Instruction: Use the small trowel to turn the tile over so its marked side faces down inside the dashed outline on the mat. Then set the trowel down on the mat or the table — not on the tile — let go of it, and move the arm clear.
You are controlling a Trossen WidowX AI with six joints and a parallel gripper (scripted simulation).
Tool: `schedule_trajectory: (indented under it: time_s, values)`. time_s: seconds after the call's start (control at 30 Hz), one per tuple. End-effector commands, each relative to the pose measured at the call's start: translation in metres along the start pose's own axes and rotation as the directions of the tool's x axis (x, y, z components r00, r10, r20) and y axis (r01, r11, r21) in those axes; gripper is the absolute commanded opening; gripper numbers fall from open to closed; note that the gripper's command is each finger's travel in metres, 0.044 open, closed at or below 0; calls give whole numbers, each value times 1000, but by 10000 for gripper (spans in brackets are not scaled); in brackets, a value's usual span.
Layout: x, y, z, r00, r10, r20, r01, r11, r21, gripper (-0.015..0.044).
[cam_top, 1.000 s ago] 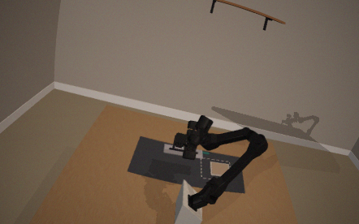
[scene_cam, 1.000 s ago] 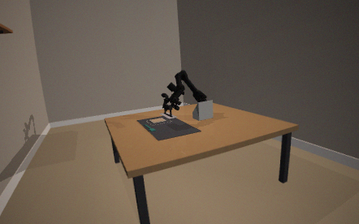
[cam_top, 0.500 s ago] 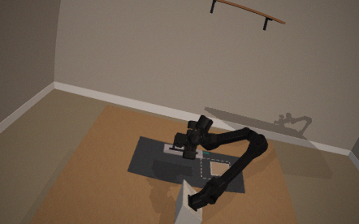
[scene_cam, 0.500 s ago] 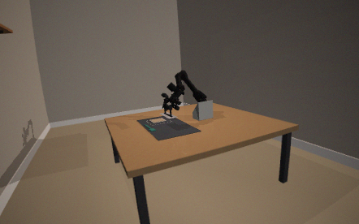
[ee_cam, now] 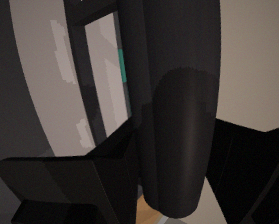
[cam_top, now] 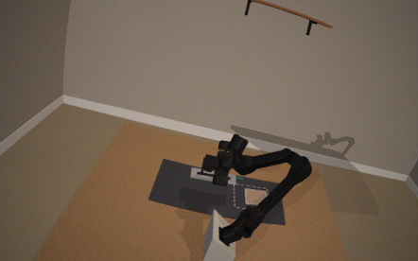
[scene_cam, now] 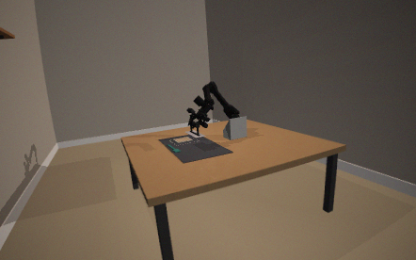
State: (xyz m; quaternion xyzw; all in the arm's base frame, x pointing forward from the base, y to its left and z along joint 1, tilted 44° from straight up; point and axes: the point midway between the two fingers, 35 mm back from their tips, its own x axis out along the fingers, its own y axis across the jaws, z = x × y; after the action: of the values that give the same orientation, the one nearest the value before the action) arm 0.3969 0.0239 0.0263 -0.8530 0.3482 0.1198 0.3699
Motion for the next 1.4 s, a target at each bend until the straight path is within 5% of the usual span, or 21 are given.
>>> schedule_trajectory:
  time_s: [0.0, 1.37]
  values:
    - [1, -6, -3, 1000, -9, 1, 9, 1000, 16, 0]
    - [73, -8, -192, 998, 61, 8, -62, 988, 142, 0]
